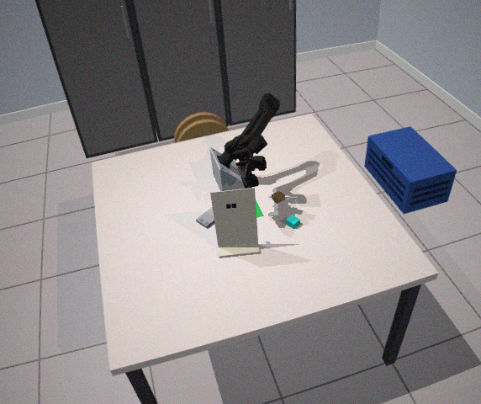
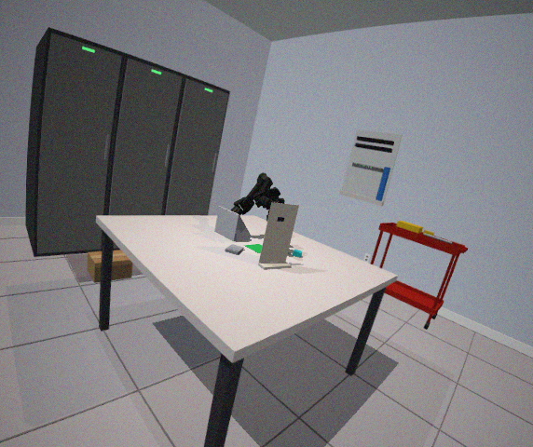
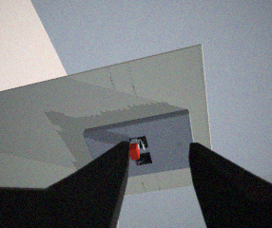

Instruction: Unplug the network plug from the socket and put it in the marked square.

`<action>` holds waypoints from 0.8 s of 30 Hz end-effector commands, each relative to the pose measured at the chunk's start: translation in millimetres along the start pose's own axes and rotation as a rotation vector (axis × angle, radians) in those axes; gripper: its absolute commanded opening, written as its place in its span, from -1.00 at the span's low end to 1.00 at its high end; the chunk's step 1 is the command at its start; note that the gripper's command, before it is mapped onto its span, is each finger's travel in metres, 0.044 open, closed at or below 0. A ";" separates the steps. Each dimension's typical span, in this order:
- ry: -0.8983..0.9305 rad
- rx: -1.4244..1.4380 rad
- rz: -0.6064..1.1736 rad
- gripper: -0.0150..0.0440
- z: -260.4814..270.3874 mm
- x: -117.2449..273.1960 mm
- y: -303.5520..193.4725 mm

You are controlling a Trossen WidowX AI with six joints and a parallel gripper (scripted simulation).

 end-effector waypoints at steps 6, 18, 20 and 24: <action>0.035 0.161 0.104 0.04 26.5 22.0 -44.4; 0.031 0.189 0.119 0.04 26.4 3.0 -42.5; 0.029 0.194 0.122 0.04 26.4 -3.6 -41.3; 0.024 0.205 0.126 0.04 27.4 -17.0 -39.1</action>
Point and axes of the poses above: the point midway between the two fingers, 35 mm back from their tips, its own x axis back along the fingers, its own z axis across the jaws, y = z × x, the point moved 8 cm from there along x, back along the fingers, and after that the axes turned 14 degrees about x, right-handed, at the moved point
